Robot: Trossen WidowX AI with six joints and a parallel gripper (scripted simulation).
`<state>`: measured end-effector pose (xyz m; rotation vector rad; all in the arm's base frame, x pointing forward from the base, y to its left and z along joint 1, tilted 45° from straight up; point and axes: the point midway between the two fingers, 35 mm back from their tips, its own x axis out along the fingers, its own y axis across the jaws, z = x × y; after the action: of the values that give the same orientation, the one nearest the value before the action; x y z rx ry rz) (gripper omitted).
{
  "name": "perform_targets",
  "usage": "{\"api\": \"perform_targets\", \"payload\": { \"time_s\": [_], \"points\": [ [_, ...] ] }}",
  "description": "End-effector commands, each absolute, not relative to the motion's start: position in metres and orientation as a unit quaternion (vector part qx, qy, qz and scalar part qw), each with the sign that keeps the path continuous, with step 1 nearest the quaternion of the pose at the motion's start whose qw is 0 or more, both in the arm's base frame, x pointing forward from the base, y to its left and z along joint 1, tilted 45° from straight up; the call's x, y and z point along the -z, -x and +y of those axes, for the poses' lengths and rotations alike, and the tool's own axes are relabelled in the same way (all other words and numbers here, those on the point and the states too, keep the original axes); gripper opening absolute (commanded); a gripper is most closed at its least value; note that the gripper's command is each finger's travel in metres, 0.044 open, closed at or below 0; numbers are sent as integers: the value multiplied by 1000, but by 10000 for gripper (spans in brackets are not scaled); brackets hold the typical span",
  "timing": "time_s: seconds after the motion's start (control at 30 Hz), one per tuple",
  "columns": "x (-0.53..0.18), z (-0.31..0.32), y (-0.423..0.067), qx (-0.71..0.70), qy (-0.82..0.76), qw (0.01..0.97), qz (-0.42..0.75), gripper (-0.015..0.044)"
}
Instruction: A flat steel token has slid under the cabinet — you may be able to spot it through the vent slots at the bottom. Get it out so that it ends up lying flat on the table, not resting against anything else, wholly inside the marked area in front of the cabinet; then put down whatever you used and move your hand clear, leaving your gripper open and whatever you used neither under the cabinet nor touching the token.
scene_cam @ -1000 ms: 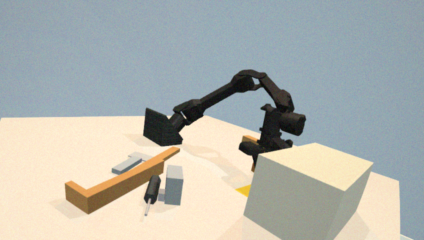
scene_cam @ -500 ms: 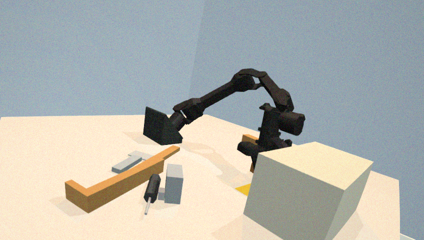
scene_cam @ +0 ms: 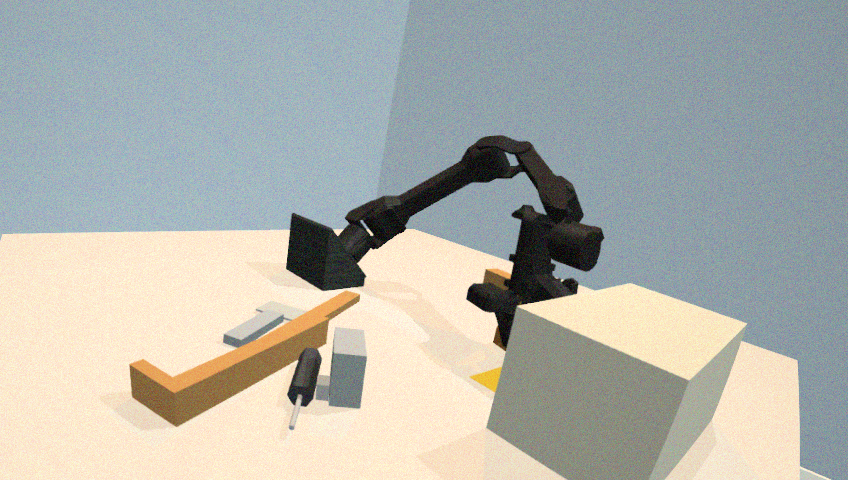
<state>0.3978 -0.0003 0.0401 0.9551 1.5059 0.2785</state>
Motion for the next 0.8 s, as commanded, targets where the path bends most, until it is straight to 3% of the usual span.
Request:
{"api": "perform_targets", "payload": {
  "time_s": [0.0, 0.77],
  "points": [
    [-39, 0, -395, -119, -413, 619, 657, 0],
    [-44, 9, -375, -119, -414, 618, 657, 0]
  ]
}}
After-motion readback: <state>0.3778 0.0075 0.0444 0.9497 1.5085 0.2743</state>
